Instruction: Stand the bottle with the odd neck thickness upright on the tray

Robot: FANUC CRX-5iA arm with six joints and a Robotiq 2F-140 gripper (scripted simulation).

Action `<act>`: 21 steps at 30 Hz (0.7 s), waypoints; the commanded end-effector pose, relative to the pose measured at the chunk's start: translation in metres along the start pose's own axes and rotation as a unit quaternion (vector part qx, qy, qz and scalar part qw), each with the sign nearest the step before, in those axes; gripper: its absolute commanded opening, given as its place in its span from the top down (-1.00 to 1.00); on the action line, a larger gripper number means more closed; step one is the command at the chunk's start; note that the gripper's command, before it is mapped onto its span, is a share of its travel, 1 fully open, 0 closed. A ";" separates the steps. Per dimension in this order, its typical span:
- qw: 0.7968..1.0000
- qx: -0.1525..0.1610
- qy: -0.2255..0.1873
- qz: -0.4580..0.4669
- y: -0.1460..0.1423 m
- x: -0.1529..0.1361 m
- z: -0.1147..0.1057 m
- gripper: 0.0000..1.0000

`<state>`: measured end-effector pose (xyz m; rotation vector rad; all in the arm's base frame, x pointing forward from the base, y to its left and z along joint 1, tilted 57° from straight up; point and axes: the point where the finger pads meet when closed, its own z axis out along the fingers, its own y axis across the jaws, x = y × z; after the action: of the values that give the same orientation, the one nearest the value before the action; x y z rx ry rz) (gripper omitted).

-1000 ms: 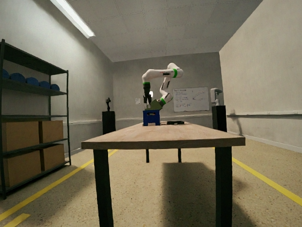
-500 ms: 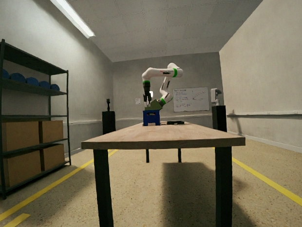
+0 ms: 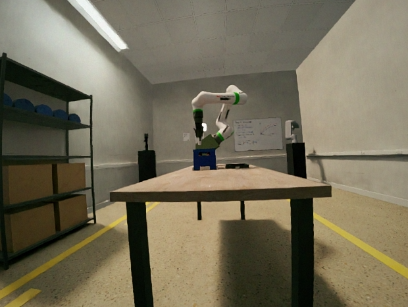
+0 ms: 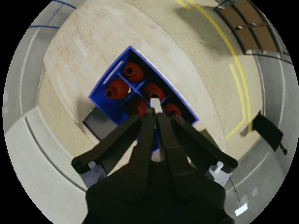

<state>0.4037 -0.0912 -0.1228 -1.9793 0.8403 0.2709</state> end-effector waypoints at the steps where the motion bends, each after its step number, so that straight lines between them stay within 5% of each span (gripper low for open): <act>1: 1.000 0.000 0.001 0.000 0.000 0.000 -0.001 0.80; 21: 1.000 0.000 0.001 0.000 -0.014 -0.011 -0.001 0.80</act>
<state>0.4036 -0.0903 -0.1214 -1.9792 0.8406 0.2713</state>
